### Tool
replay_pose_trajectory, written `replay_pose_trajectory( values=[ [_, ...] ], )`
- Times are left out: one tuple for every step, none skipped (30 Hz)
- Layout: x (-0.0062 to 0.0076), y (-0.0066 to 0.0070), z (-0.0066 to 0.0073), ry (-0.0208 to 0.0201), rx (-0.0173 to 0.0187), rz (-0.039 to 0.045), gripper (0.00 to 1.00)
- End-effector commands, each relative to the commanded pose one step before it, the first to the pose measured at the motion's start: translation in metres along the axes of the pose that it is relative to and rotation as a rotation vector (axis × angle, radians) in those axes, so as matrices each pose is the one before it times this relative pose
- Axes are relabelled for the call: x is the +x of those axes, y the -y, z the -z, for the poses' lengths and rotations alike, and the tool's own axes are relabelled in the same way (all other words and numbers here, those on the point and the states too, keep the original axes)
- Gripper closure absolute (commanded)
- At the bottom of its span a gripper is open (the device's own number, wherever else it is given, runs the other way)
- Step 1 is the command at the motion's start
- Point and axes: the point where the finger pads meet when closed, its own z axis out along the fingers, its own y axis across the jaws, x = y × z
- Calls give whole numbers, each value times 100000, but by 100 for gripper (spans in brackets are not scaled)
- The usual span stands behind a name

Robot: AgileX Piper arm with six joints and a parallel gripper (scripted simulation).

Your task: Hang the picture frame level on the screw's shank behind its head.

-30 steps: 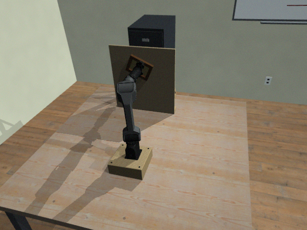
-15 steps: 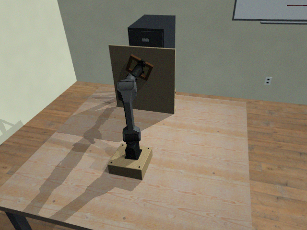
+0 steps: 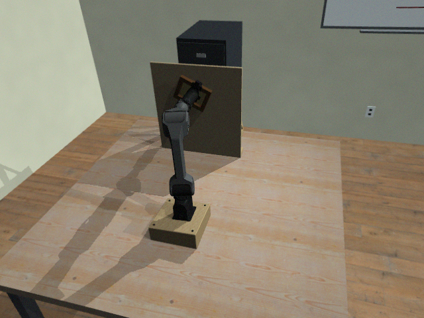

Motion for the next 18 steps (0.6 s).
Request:
replay_pose_trajectory(
  values=[
    [21,-46,-125,-67,-91,-30,37],
    [0,0,0,0,0,0,37],
    [25,-55,-52,-47,-118,-37,37],
    [-23,54,-87,45,112,36,37],
    [-1,1,-59,-1,5,2,37],
    [2,0,-51,-1,-6,-6,37],
    [5,-12,-40,-8,-30,-7,37],
    [8,-22,-30,-18,-42,-11,37],
    [4,-9,-28,-8,-16,-6,37],
    [-7,14,-23,13,28,8,37],
    [-4,8,-16,8,18,5,37],
    [2,-6,-10,-5,-10,-4,37],
    [3,-9,-7,-7,-18,-4,37],
    [-1,0,-4,1,-2,1,37],
    [-3,5,-2,5,11,3,37],
    [-1,2,-1,2,5,1,37],
    [1,-1,0,-1,-3,-1,37],
    [0,0,0,0,0,0,37]
  ],
)
